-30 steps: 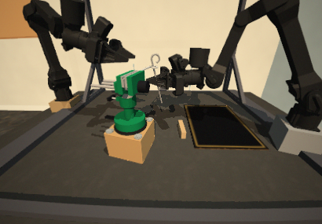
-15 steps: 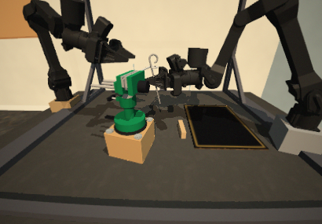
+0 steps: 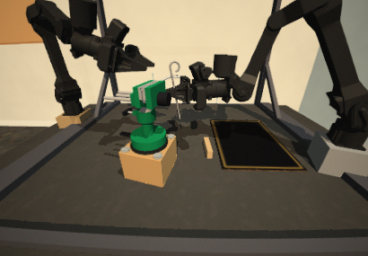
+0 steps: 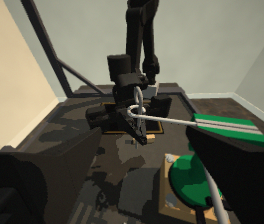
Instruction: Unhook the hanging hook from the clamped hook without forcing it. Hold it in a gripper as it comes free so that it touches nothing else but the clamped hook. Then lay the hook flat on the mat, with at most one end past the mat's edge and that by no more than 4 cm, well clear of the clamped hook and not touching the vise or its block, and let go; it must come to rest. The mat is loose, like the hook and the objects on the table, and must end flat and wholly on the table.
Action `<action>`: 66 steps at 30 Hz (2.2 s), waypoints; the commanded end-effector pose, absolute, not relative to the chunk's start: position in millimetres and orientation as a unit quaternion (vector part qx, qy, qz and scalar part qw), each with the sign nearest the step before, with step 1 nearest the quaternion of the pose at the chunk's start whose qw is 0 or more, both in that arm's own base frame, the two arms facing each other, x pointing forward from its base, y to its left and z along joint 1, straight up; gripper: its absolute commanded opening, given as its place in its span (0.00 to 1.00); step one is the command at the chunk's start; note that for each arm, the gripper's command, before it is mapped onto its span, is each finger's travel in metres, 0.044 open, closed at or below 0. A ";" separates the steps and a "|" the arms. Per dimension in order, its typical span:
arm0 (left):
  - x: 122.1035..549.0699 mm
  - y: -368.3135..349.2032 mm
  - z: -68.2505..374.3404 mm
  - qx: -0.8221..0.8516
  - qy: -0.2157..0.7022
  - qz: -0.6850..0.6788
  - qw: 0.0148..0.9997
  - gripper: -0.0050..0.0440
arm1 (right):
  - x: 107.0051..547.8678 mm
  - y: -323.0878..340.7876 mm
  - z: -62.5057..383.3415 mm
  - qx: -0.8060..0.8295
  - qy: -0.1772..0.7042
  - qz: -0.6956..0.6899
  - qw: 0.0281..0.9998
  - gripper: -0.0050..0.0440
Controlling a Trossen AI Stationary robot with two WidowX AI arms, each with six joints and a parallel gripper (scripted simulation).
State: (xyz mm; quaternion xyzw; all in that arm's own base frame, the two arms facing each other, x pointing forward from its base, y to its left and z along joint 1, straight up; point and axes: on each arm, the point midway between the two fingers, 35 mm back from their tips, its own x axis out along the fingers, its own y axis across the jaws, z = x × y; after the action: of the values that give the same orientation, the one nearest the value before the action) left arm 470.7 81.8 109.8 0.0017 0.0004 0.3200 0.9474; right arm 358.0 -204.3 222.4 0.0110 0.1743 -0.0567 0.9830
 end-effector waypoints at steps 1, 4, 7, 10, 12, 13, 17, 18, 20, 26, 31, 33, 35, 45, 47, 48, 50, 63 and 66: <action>471.1 86.8 119.6 -0.004 -0.012 0.320 0.947 0.10 | 357.9 -203.1 233.1 0.001 0.163 -0.055 0.985 1.00; 470.6 89.8 119.6 -0.004 -0.012 0.320 0.947 0.10 | 357.9 -203.1 233.1 0.001 0.163 -0.055 0.985 1.00; 470.0 92.9 119.6 -0.004 -0.012 0.320 0.947 0.10 | 357.9 -203.1 233.1 0.001 0.163 -0.055 0.985 1.00; 469.9 93.9 119.6 -0.004 -0.012 0.320 0.947 0.10 | 357.9 -203.1 233.1 0.001 0.163 -0.055 0.985 1.00; 469.5 96.0 119.6 -0.004 -0.012 0.320 0.947 0.10 | 357.9 -203.1 233.1 0.001 0.163 -0.055 0.985 1.00; 469.3 97.0 119.6 -0.004 -0.012 0.320 0.947 0.10 | 357.9 -203.1 233.1 0.001 0.163 -0.055 0.985 1.00; 468.6 100.7 119.6 -0.004 -0.012 0.320 0.947 0.10 | 357.9 -203.1 233.1 0.001 0.163 -0.055 0.985 1.00; 468.5 101.3 119.6 -0.004 -0.012 0.320 0.947 0.10 | 357.9 -203.1 233.1 0.001 0.163 -0.055 0.985 1.00; 468.3 101.9 119.6 -0.004 -0.012 0.320 0.947 0.10 | 357.9 -203.1 233.1 0.001 0.163 -0.055 0.985 1.00; 464.7 101.4 119.4 -0.004 -0.012 0.320 0.947 0.10 | 357.9 -203.1 233.1 0.001 0.163 -0.055 0.985 1.00; 454.7 99.8 118.8 -0.003 -0.011 0.320 0.947 0.10 | 357.9 -203.1 233.1 0.001 0.163 -0.055 0.985 1.00; 449.2 99.0 118.5 -0.003 -0.011 0.320 0.947 0.10 | 357.9 -203.1 233.1 0.001 0.163 -0.055 0.985 1.00; 443.6 98.2 118.2 -0.003 -0.011 0.320 0.947 0.10 | 357.9 -203.1 233.1 0.001 0.163 -0.055 0.985 1.00; 420.8 95.1 117.1 -0.003 -0.010 0.320 0.947 0.10 | 357.9 -203.1 233.1 0.001 0.163 -0.055 0.985 1.00; 415.0 94.4 116.8 -0.003 -0.010 0.320 0.947 0.10 | 357.9 -203.1 233.1 0.001 0.163 -0.055 0.985 1.00; 412.1 94.1 116.7 -0.003 -0.010 0.320 0.947 0.10 | 357.9 -203.1 233.1 0.001 0.163 -0.055 0.985 1.00; 406.3 93.4 116.5 -0.003 -0.010 0.320 0.947 0.10 | 357.9 -203.1 233.1 0.001 0.163 -0.055 0.985 1.00; 380.1 90.8 115.6 -0.003 -0.009 0.320 0.947 0.10 | 357.9 -203.1 233.1 0.001 0.163 -0.055 0.985 1.00; 379.8 90.7 115.6 -0.003 -0.009 0.320 0.947 0.10 | 357.9 -203.1 233.1 0.001 0.163 -0.055 0.985 1.00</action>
State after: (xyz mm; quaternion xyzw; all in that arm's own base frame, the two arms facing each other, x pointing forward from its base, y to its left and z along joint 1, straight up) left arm 381.6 90.8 108.0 0.0024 0.0026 0.3195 0.9476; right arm 358.0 -204.3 222.4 0.0110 0.1743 -0.0567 0.9830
